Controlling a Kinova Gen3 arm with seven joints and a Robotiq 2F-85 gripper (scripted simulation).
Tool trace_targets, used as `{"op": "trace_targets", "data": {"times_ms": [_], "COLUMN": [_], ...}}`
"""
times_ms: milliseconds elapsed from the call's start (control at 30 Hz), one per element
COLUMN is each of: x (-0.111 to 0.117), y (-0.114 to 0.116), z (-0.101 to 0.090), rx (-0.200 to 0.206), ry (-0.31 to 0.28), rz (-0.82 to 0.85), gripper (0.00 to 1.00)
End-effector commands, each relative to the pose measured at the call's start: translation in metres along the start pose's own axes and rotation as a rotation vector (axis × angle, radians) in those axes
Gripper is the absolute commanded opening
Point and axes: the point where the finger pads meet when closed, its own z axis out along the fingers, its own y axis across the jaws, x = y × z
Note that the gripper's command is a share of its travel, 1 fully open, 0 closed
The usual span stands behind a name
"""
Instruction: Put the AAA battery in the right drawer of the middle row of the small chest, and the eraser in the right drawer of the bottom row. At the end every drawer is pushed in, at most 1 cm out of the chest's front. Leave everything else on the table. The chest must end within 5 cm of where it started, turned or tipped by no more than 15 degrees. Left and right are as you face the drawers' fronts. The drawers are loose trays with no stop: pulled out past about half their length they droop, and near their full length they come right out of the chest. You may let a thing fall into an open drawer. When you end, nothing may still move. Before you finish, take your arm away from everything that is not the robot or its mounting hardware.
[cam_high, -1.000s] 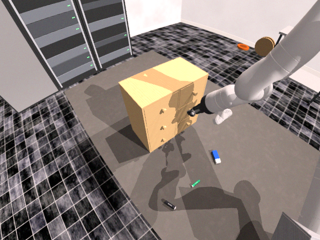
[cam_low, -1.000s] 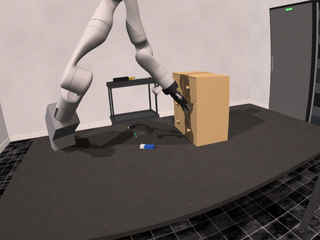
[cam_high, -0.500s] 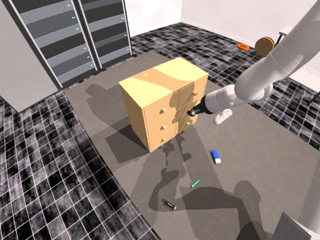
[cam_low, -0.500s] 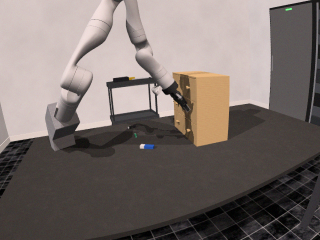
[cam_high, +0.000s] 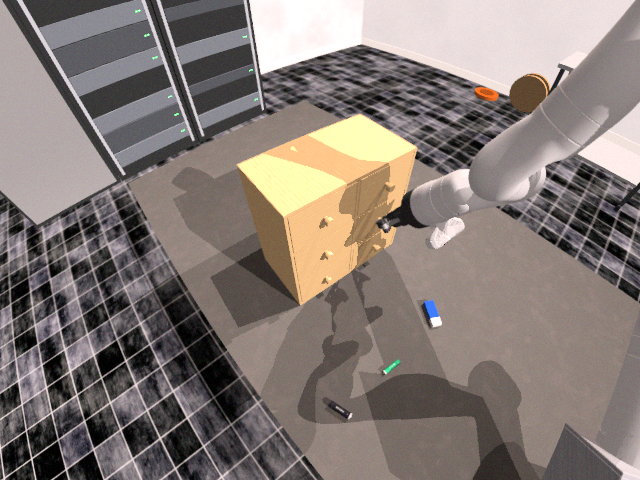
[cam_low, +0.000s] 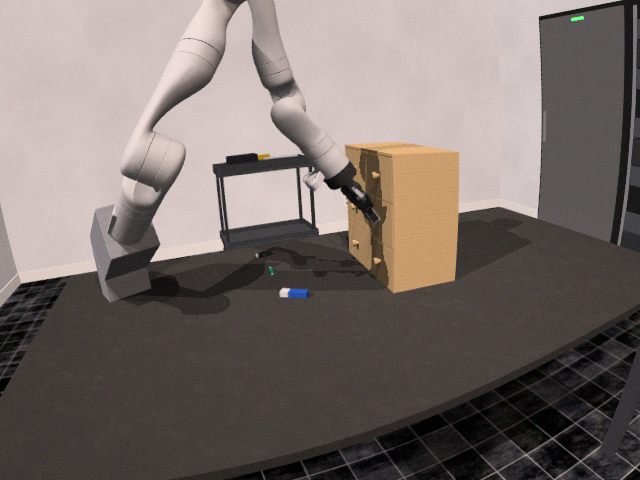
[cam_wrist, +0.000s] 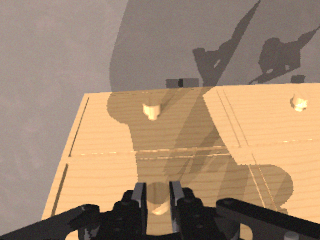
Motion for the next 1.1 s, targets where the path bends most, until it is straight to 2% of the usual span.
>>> {"op": "trace_targets", "data": {"times_ms": [0, 1067], "x": [-0.0002, 0.0092], "y": [0.0006, -0.0011], "z": [0.0012, -0.0039], "rx": [-0.001, 0.001], "ry": [0.002, 0.006], "rz": [-0.013, -0.015], "gripper": [0.13, 0.13]}}
